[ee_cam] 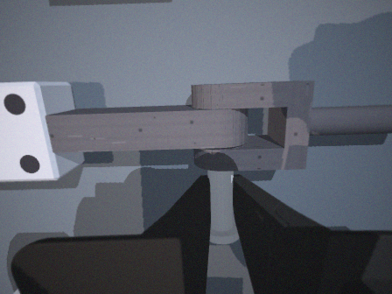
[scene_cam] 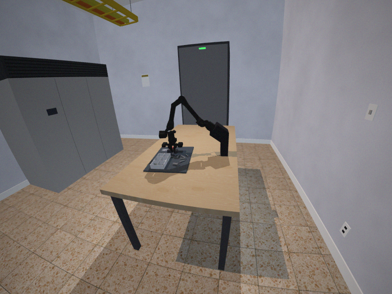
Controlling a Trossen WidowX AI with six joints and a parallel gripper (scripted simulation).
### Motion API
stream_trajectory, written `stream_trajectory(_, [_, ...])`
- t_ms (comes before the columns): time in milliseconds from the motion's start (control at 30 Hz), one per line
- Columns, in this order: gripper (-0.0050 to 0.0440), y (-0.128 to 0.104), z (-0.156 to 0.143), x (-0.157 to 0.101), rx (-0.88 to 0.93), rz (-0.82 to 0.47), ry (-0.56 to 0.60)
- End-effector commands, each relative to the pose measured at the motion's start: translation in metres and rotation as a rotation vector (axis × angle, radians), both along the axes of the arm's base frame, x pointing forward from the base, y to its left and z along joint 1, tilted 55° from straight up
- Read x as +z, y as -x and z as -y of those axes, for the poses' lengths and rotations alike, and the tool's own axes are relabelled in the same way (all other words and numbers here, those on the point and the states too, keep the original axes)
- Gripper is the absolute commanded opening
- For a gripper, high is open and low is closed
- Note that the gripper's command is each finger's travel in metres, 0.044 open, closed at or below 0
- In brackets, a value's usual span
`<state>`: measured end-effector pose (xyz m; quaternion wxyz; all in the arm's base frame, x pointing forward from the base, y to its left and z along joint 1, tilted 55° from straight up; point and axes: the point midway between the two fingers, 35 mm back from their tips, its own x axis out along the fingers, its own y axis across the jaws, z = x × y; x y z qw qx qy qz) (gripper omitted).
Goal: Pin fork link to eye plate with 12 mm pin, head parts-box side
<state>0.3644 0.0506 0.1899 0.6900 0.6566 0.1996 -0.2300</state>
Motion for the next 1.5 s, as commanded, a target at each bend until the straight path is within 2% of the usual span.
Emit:
stream_trajectory(0, [-0.0050,0.0016,0.0045,0.0094,-0.010,0.028,-0.003])
stream_trajectory(467, [-0.0050,0.0016,0.0045,0.0094,-0.010,0.028,-0.003])
stream_trajectory(500, [0.0140,0.0016,0.0045,0.0094,-0.010,0.028,-0.003])
stream_trajectory(1467, [0.0140,0.0014,0.0031,0.0077,-0.007,0.023,-0.002])
